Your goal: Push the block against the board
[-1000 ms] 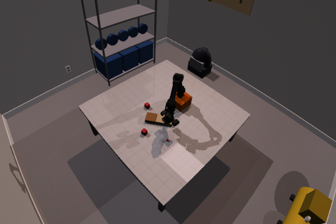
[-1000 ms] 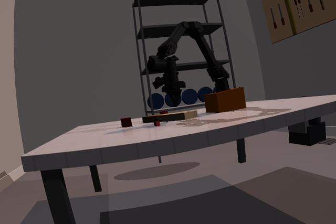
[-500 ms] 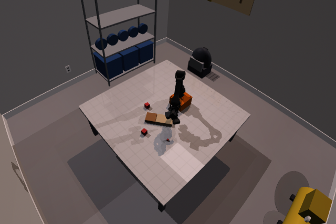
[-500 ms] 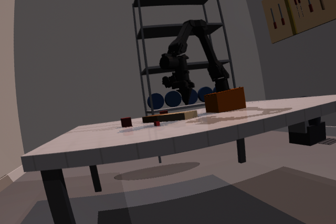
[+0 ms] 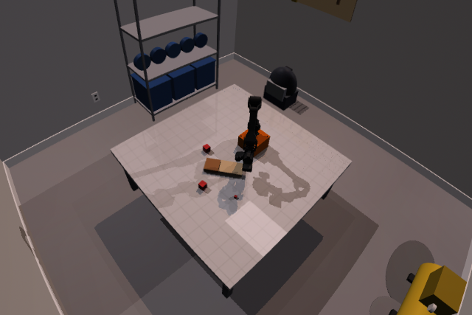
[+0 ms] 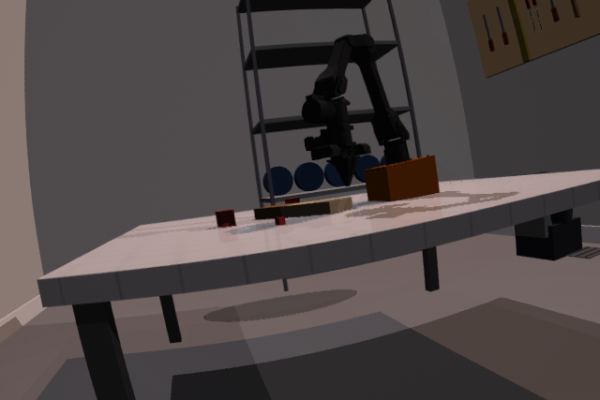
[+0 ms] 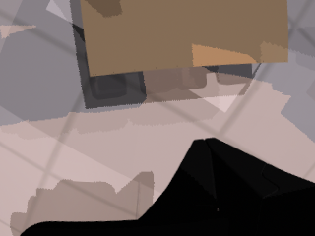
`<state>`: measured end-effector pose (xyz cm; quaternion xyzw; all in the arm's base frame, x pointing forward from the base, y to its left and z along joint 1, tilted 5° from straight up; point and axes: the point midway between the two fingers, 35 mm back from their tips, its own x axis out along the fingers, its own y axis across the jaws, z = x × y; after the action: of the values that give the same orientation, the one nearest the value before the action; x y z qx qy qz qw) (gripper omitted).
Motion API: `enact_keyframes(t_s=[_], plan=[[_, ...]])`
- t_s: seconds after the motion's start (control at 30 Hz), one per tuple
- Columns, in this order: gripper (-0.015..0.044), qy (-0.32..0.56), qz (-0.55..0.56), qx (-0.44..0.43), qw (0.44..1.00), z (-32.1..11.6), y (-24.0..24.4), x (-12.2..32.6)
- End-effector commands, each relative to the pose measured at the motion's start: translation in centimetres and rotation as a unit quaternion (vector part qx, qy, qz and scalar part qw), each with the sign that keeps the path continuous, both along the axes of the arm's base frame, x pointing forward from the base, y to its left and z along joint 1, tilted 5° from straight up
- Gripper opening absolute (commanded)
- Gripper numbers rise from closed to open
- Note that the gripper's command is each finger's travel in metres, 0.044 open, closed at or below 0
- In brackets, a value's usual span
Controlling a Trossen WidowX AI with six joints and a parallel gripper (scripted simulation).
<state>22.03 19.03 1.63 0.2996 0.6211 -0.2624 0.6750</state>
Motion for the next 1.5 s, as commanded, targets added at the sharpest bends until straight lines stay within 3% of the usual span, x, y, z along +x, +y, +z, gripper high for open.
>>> enact_keyframes(t_s=[0.0,0.23,1.47], plan=[[0.0,-0.004,-0.014,0.003,1.0,0.1,0.0,-0.1],[0.0,-0.004,-0.014,0.003,1.0,-5.4,0.0,0.4],[0.0,-0.005,-0.014,0.002,1.0,-5.2,-1.9,2.4]])
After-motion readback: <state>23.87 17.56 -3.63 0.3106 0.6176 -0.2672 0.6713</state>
